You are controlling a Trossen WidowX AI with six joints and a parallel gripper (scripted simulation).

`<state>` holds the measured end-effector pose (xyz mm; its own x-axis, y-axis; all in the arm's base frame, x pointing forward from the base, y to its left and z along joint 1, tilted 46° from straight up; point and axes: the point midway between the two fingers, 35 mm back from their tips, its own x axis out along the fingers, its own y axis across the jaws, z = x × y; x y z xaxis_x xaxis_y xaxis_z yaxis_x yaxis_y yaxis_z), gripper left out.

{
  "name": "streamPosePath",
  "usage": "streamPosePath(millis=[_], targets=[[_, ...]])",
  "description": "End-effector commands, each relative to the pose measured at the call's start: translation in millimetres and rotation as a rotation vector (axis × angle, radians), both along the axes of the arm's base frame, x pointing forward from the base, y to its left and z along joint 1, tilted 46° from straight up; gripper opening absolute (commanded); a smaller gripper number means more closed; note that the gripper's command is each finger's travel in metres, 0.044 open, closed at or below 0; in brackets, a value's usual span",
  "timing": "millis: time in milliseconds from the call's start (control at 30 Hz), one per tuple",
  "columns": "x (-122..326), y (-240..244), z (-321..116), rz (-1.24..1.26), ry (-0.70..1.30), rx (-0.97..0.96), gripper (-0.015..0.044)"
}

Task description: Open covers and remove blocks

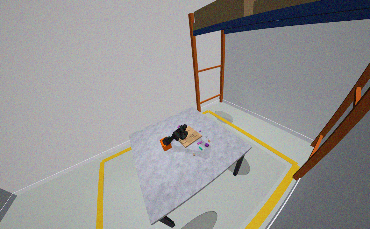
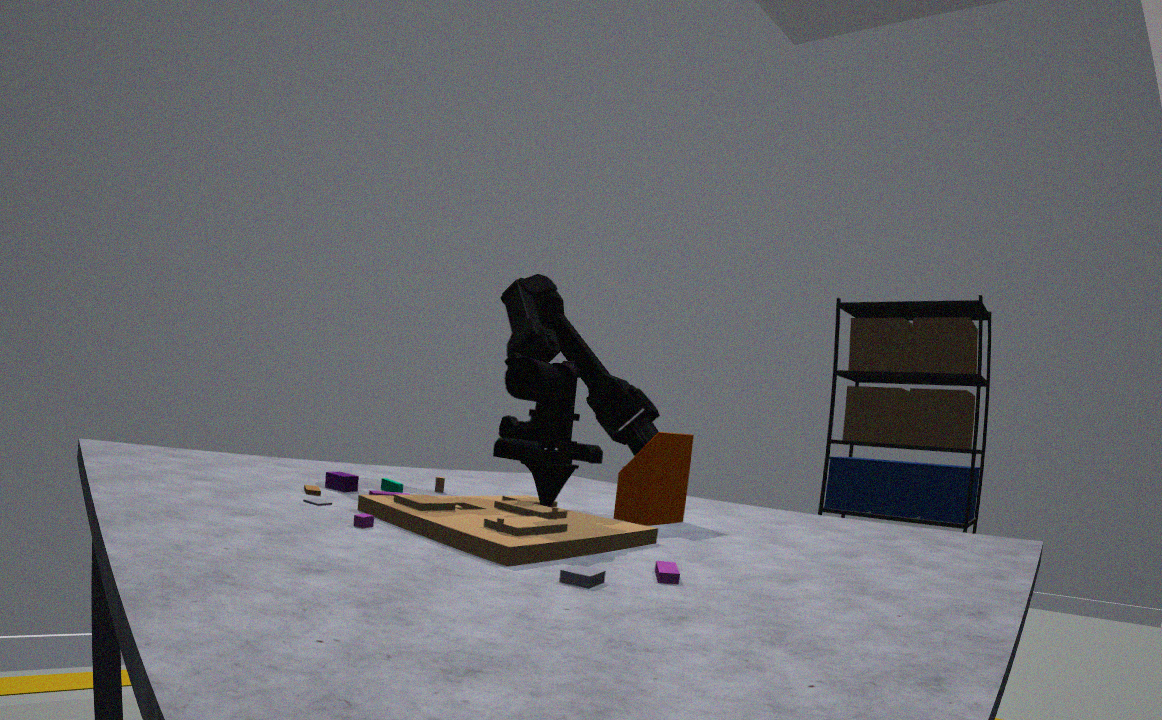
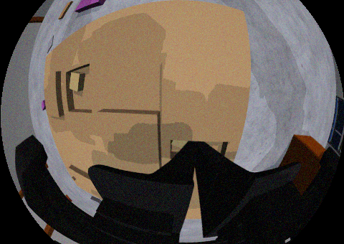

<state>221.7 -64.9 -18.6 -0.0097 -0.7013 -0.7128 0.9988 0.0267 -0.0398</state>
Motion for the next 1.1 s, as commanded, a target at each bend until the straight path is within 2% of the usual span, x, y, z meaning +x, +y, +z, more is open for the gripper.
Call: streamPosePath(millis=[0,1067], targets=[[0,-5,4,0.001,0.001,-0.007,0.0000],[-2,-27,26,-0.001,0.001,-0.015,0.0000]])
